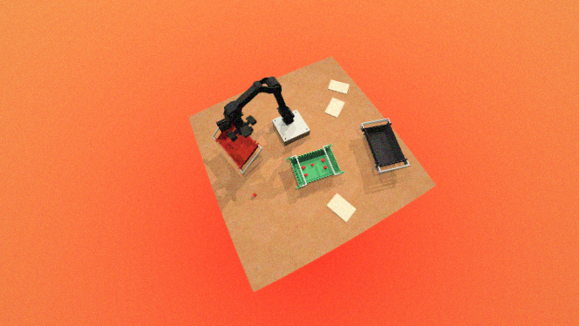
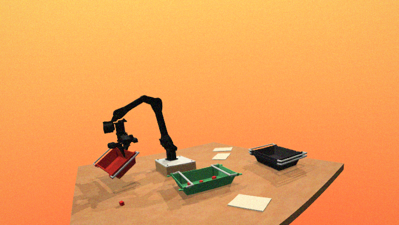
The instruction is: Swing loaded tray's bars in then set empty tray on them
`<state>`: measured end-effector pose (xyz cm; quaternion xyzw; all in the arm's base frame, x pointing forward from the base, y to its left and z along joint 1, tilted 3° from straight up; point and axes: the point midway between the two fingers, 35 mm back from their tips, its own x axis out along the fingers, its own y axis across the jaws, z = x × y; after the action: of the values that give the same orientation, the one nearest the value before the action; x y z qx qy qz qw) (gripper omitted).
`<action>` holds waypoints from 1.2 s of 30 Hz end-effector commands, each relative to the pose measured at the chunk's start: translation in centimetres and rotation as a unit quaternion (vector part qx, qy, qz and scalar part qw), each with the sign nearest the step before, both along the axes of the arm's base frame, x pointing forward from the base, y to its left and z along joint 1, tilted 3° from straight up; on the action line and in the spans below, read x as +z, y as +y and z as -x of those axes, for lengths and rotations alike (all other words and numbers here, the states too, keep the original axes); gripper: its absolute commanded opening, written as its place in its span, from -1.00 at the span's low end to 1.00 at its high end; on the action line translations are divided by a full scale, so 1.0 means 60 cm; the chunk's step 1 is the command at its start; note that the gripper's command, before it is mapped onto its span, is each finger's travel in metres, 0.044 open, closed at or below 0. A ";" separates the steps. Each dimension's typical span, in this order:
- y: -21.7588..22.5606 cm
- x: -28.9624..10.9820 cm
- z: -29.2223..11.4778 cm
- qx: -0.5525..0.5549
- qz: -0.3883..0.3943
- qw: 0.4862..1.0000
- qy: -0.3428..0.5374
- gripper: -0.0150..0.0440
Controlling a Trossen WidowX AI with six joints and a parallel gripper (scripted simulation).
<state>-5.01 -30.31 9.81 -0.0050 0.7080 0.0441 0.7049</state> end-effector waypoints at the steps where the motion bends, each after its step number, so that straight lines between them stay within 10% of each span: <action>1: -0.024 0.036 0.003 -0.001 0.016 1.000 0.001 -0.49; 36: -0.050 0.092 0.007 -0.001 0.017 1.000 0.001 -0.49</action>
<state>-5.40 -32.98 14.68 -0.0078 0.7085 0.0417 0.7044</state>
